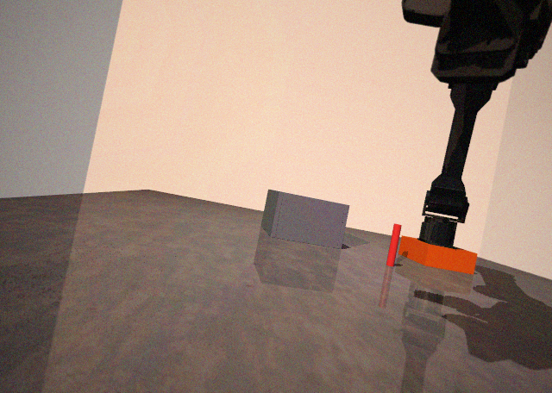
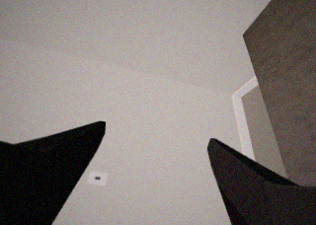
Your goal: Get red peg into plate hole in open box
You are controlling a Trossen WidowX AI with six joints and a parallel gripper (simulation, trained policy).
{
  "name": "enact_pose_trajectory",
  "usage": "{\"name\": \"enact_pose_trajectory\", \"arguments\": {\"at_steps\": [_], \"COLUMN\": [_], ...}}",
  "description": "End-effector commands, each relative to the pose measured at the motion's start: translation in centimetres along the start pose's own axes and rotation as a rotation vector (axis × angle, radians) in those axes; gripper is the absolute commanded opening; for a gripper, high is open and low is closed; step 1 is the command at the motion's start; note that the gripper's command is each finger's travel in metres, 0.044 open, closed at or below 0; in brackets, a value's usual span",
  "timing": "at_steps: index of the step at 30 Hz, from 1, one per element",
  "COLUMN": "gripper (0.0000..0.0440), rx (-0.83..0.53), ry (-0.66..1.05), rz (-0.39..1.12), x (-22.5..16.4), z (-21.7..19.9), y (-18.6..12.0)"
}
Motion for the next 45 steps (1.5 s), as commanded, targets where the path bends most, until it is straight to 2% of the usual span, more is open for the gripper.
{"name": "enact_pose_trajectory", "arguments": {"at_steps": [1,2,10,21,37,45], "gripper": [0.0423,0.0440,0.0440,0.0440,0.0440,0.0440], "rx": [-0.018,-0.035,-0.221,-0.581,-1.123,-1.330], "ry": [-0.026,-0.051,-0.184,-0.244,-0.123,0.000], "rz": [0.001,0.001,-0.010,-0.034,-0.112,-0.197], "x": [0.3,0.7,6.1,13.2,17.7,18.5], "z": [-0.1,-0.1,-0.2,-3.9,-13.4,-16.9], "y": [-0.1,-0.3,-2.9,-10.7,-23.9,-29.4]}}
Point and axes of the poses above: the point midway between the two fingers, 35 mm back from their tips, its own y axis out along the fingers, its own z axis across the jaws, x = y × z, the point moved 1 cm from there along -y, back along the fingers, and after that the axes turned 10 degrees about y, right-handed, at the moved point
